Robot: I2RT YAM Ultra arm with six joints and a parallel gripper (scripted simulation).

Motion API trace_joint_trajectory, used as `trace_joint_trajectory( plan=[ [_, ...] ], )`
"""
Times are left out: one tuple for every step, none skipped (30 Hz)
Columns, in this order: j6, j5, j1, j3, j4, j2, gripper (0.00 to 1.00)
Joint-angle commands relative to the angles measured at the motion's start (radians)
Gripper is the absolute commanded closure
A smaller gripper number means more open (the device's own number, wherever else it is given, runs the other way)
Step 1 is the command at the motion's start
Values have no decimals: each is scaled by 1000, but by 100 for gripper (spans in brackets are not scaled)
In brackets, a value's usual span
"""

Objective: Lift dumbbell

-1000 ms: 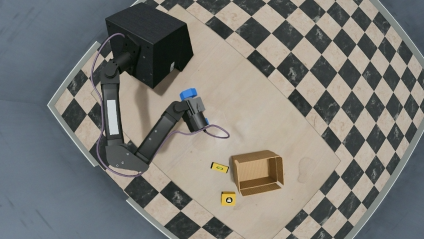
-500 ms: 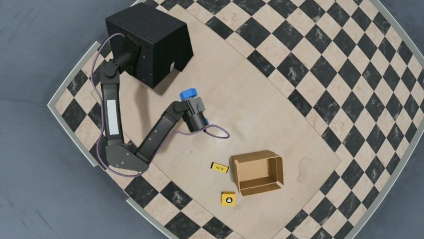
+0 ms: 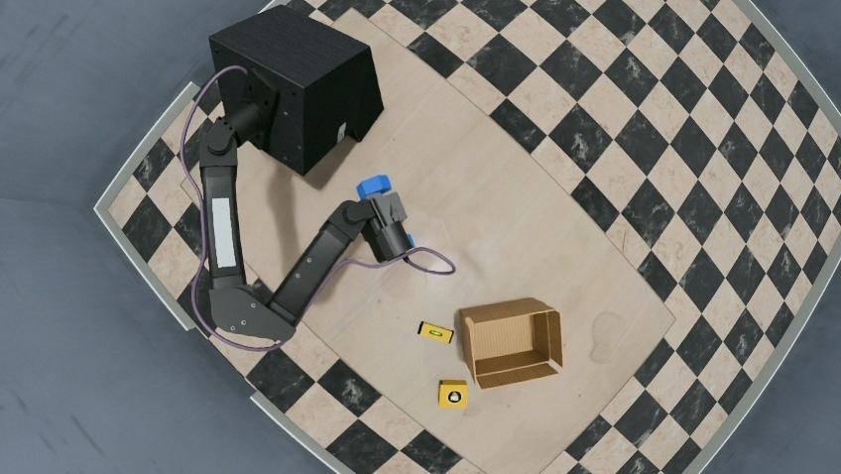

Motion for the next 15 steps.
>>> trace_joint_trajectory(
  plan=[
    [-6,8,5,23,18,17,100],
    [-6,8,5,23,18,17,100],
    [-6,8,5,23,18,17,100],
    [-6,8,5,23,17,17,100],
    [-6,8,5,23,17,17,100],
    [-5,9,6,23,17,16,100],
    [-4,9,7,23,17,16,100],
    [-2,10,9,23,12,16,100],
    [1,11,12,23,6,15,100],
    [6,11,16,22,-2,15,100],
    [9,12,21,22,-12,9,100],
    [11,12,22,21,-15,-1,100],
    [14,13,24,21,-18,-12,100],
    [17,14,26,20,-21,-26,100],
    [21,15,28,15,-25,-29,100]
  ],
)
